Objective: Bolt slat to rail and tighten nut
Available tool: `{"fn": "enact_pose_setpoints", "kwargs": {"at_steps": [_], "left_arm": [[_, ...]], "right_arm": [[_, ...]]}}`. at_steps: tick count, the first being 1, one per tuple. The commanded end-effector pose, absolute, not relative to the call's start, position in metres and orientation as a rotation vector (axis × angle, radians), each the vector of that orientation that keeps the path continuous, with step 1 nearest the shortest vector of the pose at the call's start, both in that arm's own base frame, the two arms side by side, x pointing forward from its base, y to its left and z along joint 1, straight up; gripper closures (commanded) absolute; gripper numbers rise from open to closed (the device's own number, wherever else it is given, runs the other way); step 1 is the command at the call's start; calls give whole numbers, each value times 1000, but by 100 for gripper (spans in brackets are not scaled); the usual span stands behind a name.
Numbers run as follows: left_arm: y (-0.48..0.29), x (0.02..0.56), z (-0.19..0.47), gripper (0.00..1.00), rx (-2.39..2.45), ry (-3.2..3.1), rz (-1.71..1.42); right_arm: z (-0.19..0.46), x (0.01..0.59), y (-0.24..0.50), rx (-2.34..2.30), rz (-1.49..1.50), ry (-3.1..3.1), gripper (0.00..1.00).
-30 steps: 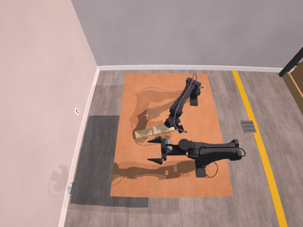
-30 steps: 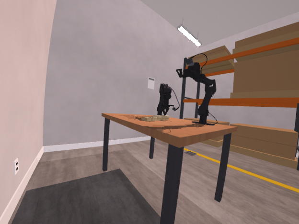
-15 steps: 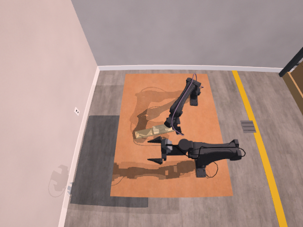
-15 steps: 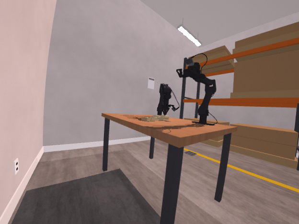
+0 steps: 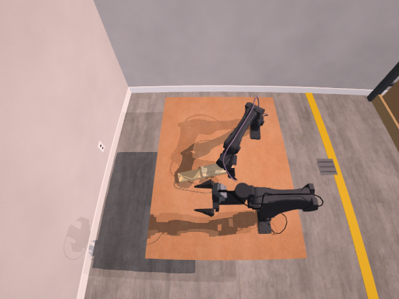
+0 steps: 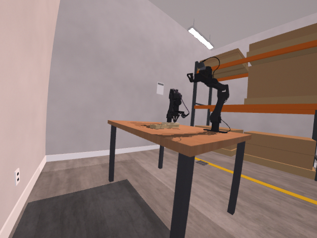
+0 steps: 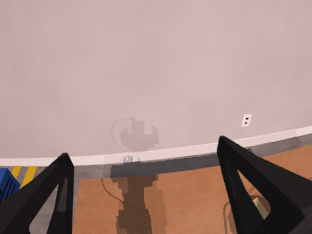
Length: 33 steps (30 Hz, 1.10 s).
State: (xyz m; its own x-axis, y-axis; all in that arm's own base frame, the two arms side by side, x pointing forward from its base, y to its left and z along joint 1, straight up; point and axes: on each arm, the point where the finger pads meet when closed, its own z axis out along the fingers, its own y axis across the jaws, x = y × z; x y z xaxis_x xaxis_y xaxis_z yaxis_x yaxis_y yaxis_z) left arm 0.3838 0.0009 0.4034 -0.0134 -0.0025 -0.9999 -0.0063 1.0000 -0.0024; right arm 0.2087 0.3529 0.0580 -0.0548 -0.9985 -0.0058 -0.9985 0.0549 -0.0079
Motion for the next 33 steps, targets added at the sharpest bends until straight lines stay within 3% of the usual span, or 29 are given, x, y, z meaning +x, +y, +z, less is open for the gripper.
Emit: {"fn": "enact_pose_setpoints", "kwargs": {"at_steps": [1, 33], "left_arm": [[1, 381, 412, 0, 0, 1558, 0], [1, 381, 412, 0, 0, 1558, 0]], "right_arm": [[59, 205, 358, -2027, 27, 2370, 88], [56, 204, 355, -1301, 25, 2851, 88]]}}
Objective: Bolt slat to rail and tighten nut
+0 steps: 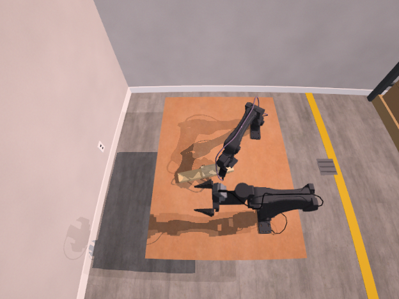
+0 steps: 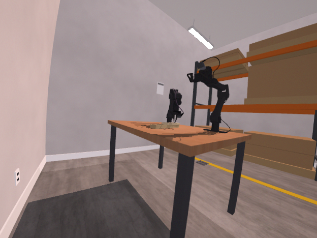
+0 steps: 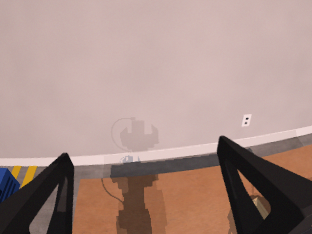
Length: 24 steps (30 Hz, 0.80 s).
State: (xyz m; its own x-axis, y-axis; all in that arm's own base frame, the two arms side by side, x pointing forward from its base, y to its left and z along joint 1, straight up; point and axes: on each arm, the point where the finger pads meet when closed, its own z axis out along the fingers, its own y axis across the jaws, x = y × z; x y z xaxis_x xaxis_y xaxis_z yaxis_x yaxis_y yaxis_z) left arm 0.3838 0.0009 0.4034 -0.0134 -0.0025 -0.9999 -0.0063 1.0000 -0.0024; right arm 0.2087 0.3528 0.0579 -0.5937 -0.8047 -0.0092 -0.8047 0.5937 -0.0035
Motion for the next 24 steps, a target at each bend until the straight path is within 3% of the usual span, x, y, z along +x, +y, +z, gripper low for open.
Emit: {"fn": "enact_pose_setpoints", "kwargs": {"at_steps": [1, 24], "left_arm": [[1, 381, 412, 0, 0, 1558, 0], [1, 381, 412, 0, 0, 1558, 0]], "right_arm": [[56, 204, 355, -1273, 25, 2864, 88], [56, 204, 355, -650, 27, 3069, 88]]}}
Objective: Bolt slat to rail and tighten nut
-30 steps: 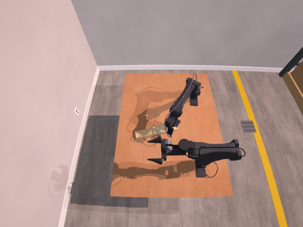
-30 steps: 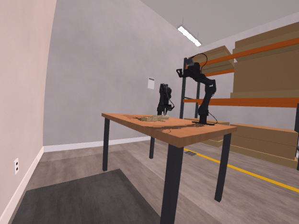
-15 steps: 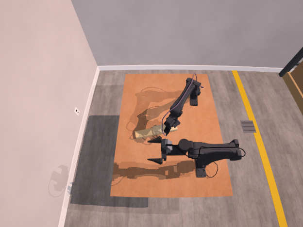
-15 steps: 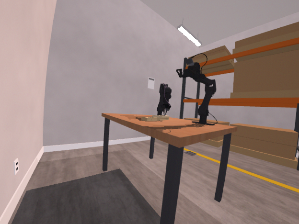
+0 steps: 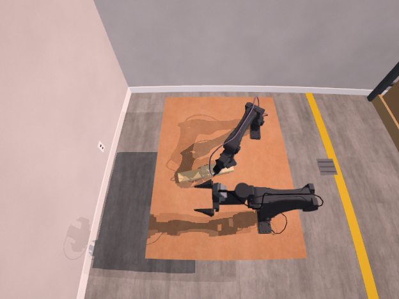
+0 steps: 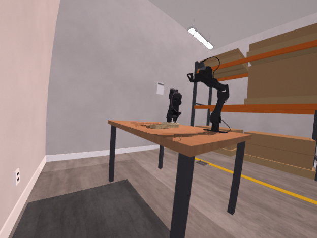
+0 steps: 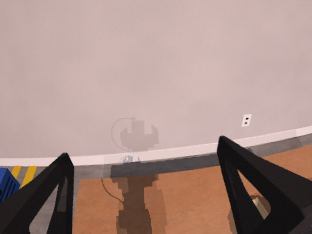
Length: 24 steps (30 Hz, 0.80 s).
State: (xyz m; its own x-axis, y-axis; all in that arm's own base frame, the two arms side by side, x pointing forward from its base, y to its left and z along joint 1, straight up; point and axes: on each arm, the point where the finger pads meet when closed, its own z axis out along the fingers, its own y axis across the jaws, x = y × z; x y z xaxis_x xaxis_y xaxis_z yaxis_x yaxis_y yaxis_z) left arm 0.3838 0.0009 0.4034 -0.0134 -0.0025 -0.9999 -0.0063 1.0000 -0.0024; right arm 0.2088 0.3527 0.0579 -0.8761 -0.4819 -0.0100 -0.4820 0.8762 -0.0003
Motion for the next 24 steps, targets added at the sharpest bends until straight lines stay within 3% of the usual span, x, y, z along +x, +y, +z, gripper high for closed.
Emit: {"fn": "enact_pose_setpoints", "kwargs": {"at_steps": [1, 24], "left_arm": [[1, 381, 412, 0, 0, 1558, 0], [1, 381, 412, 0, 0, 1558, 0]], "right_arm": [[56, 204, 355, -619, 27, 3076, 88], [55, 204, 355, -28, 27, 3141, 88]]}}
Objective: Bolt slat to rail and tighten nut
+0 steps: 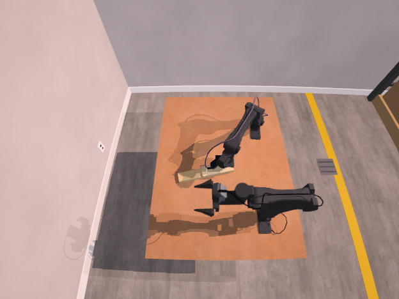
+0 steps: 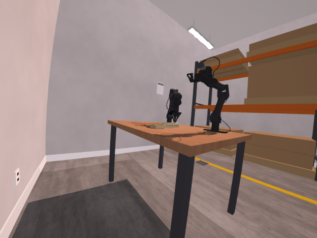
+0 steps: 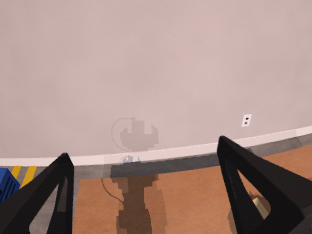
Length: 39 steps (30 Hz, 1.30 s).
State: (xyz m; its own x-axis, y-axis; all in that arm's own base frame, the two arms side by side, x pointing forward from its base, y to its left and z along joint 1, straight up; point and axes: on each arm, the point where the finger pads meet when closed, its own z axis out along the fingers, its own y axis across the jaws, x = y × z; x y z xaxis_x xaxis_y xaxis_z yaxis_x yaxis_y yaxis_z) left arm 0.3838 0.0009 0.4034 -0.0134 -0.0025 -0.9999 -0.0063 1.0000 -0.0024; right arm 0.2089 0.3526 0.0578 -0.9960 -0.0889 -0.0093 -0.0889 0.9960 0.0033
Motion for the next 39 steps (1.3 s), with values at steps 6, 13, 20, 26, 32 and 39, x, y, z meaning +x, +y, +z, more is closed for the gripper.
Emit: {"fn": "enact_pose_setpoints", "kwargs": {"at_steps": [6, 13, 20, 26, 32, 39], "left_arm": [[1, 381, 412, 0, 0, 1558, 0], [1, 381, 412, 0, 0, 1558, 0], [1, 381, 412, 0, 0, 1558, 0], [1, 381, 412, 0, 0, 1558, 0], [1, 381, 412, 0, 0, 1558, 0], [1, 381, 412, 0, 0, 1558, 0]], "right_arm": [[55, 204, 355, 160, 27, 3138, 88], [55, 204, 355, 347, 27, 3124, 88], [55, 204, 355, 534, 26, 3099, 88], [55, 204, 355, 718, 26, 3062, 88], [55, 204, 355, 840, 26, 3032, 88], [55, 204, 355, 1050, 25, 2967, 88]]}}
